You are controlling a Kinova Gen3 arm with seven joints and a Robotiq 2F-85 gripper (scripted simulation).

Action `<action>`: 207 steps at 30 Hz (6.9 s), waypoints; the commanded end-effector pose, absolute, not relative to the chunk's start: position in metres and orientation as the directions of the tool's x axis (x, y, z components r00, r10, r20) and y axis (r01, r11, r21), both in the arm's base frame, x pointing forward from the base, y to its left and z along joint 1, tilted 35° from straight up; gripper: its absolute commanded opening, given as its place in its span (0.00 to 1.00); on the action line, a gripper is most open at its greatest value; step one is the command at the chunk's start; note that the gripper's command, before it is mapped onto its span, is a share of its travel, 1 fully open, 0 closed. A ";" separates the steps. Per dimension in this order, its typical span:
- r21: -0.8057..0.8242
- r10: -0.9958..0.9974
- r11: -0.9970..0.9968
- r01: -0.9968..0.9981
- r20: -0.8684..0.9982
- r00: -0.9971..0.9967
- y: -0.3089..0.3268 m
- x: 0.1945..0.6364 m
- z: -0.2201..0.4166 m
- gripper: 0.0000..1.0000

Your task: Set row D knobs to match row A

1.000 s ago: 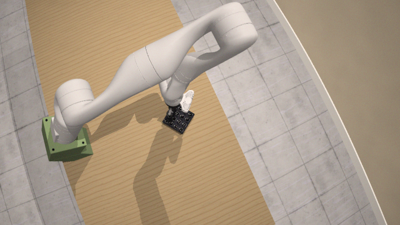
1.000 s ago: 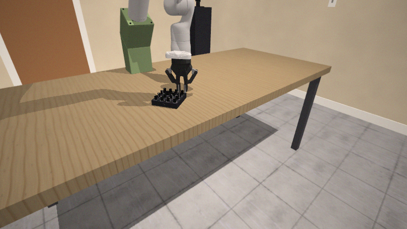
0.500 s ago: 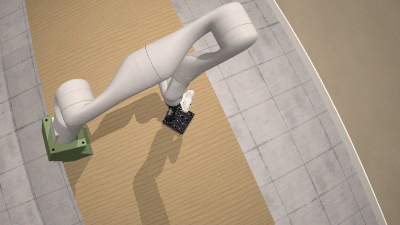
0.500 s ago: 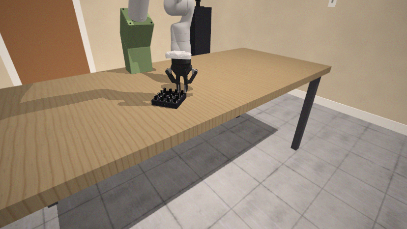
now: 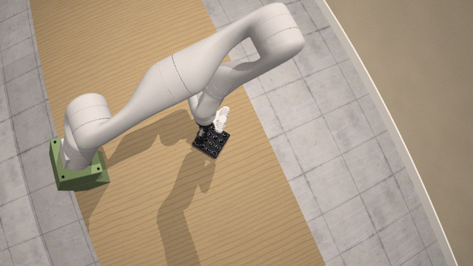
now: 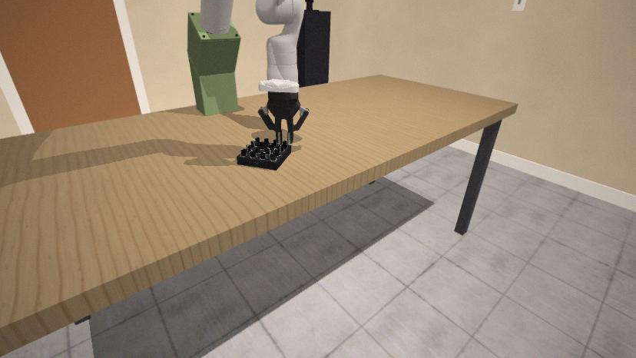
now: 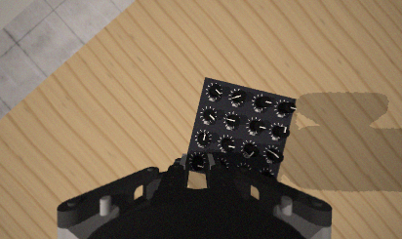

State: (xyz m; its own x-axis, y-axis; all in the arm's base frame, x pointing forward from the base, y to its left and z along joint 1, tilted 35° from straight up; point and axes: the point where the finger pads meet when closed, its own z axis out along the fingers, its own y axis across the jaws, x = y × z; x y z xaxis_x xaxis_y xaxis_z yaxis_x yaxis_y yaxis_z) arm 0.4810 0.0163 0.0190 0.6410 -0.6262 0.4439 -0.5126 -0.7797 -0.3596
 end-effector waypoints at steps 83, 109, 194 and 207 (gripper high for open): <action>-0.517 -0.903 -0.430 -0.740 0.244 0.354 0.016 0.481 0.019 0.19; -0.517 -0.903 -0.430 -0.740 0.244 0.354 0.016 0.471 0.033 0.19; -0.340 -0.592 -0.806 -0.485 0.457 0.664 0.002 0.431 0.055 0.19; -0.339 -0.591 -0.807 -0.484 0.459 0.663 0.002 0.433 0.051 0.19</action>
State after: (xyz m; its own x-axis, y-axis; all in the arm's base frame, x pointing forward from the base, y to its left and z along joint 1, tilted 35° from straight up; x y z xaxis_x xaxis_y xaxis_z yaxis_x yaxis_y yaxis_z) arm 0.4332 0.0020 0.0527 0.6626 -0.5911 0.4600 -0.4833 -0.8066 -0.3402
